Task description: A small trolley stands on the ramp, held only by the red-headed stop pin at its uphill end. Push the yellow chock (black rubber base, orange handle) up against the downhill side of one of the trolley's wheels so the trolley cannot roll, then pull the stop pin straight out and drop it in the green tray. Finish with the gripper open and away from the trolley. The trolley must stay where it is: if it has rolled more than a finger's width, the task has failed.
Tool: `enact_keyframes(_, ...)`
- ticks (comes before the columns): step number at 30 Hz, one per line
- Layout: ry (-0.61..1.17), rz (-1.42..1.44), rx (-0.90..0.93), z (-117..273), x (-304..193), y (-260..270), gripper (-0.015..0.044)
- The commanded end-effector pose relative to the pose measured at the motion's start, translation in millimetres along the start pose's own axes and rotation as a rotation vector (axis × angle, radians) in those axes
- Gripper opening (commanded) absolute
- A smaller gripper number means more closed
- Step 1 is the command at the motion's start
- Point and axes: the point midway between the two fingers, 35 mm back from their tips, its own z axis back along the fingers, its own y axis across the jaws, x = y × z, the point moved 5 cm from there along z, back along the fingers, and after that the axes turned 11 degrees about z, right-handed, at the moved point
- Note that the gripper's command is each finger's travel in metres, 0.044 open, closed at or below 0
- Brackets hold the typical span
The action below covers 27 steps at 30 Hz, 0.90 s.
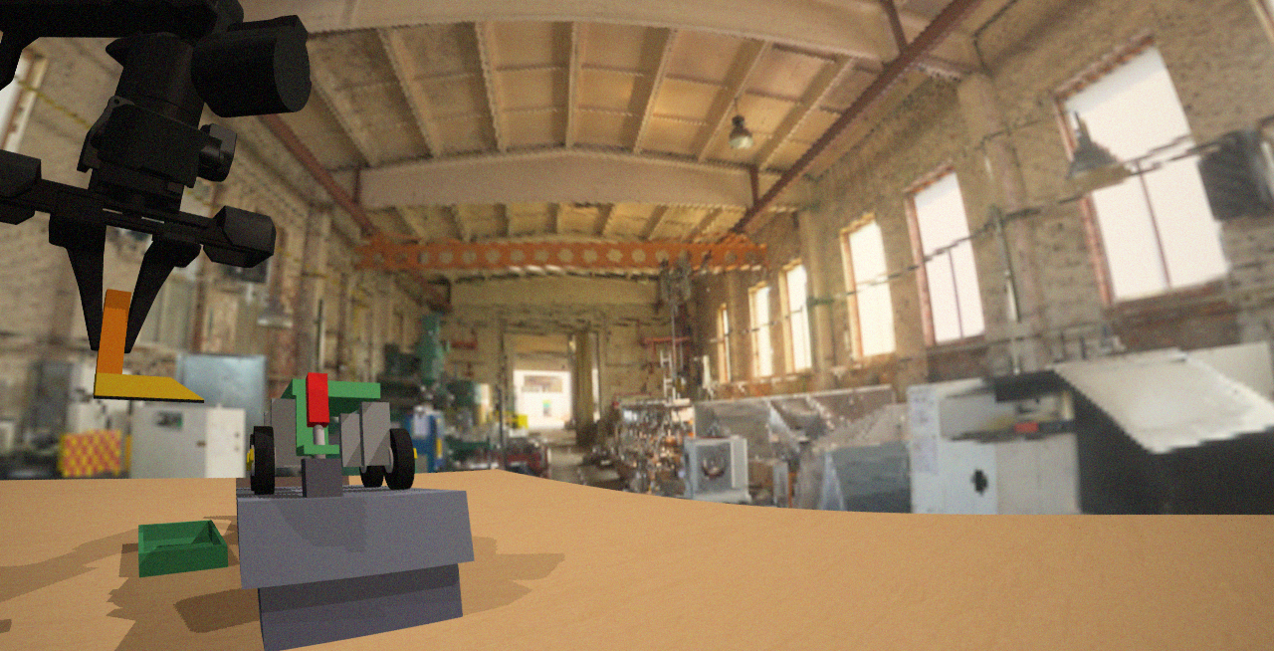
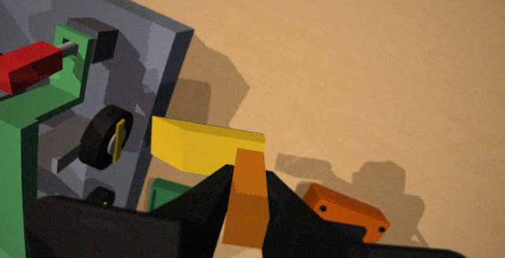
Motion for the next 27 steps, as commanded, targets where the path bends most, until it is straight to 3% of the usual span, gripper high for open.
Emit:
enact_keyframes(1, -0.002, 0.114, -0.004, 0.5, 0.4, -0.4, 0.0000)
enact_keyframes(27, 0.002, 1.008, -0.007, 0.5, 0.4, -0.1, 0.0000)
